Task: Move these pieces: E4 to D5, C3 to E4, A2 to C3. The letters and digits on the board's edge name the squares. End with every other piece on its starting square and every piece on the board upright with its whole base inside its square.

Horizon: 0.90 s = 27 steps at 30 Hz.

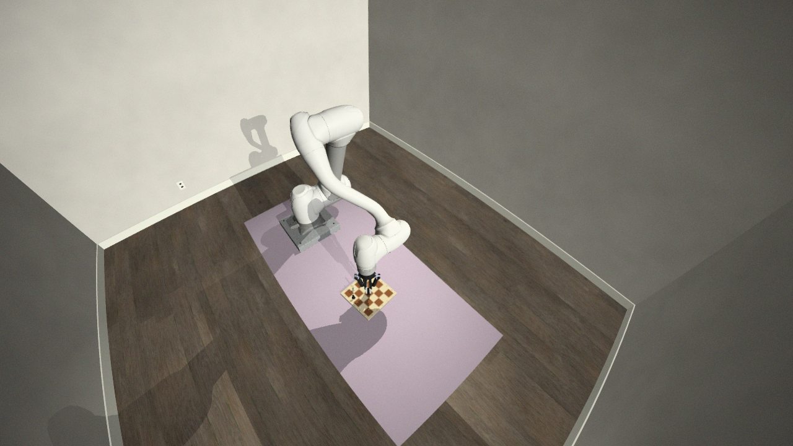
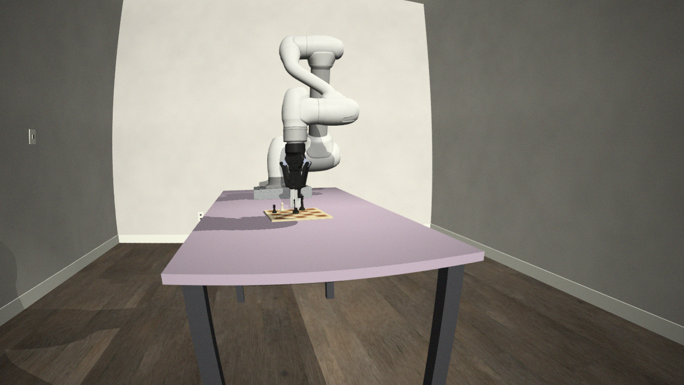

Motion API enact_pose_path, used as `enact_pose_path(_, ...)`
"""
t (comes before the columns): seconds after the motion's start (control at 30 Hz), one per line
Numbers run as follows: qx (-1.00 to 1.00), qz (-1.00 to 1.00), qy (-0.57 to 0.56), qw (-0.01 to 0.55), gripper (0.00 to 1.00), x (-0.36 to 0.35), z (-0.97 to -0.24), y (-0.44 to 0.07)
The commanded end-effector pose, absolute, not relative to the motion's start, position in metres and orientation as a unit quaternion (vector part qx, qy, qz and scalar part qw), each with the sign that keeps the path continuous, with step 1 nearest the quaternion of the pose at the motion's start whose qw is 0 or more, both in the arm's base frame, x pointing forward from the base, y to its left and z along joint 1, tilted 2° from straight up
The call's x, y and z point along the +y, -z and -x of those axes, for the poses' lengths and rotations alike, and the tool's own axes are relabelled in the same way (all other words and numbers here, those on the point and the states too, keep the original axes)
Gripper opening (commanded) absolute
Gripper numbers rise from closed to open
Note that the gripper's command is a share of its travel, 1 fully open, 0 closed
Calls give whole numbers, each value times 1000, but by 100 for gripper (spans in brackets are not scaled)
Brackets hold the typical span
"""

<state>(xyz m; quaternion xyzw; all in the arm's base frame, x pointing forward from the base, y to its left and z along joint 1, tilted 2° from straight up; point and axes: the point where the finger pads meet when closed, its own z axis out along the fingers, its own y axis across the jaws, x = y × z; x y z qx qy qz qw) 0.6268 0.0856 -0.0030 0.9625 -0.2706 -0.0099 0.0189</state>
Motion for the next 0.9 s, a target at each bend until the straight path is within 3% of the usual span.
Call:
enact_pose_path(0.0,-271,-962,10,19,0,86,-627,4)
enact_pose_path(0.87,-271,-962,10,19,0,86,-627,6)
